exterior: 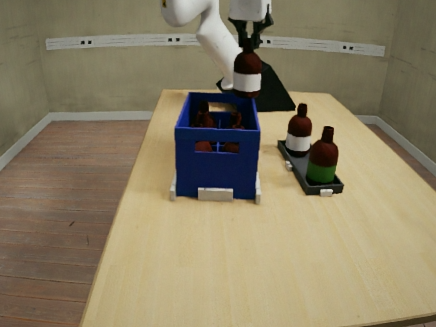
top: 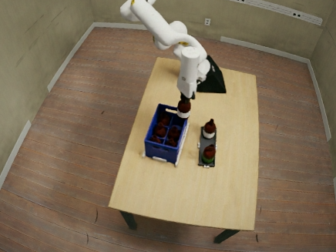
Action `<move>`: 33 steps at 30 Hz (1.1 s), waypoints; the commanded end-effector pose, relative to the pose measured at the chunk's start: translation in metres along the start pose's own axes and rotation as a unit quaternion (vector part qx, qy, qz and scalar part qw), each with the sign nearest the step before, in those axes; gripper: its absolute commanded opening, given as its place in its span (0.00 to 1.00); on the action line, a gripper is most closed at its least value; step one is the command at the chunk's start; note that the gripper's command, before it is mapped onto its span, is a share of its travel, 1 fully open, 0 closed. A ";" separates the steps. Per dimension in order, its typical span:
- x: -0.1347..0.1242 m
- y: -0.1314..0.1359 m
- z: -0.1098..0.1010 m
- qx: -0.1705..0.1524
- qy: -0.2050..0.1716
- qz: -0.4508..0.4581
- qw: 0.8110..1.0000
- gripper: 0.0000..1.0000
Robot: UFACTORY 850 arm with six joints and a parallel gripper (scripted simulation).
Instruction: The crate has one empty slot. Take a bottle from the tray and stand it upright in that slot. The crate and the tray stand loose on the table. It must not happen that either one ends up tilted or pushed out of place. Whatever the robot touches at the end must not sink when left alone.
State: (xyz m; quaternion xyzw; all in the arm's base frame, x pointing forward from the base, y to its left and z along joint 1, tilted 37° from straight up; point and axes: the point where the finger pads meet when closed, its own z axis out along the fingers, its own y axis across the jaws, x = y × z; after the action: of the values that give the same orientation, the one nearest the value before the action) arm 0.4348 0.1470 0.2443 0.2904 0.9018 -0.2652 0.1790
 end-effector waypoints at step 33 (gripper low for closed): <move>-0.009 -0.023 -0.001 -0.001 0.000 0.000 1.000 0.00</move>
State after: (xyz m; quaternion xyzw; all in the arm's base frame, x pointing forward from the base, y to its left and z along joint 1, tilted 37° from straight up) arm 0.4275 0.1278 0.2568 0.2904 0.9019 -0.2651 0.1790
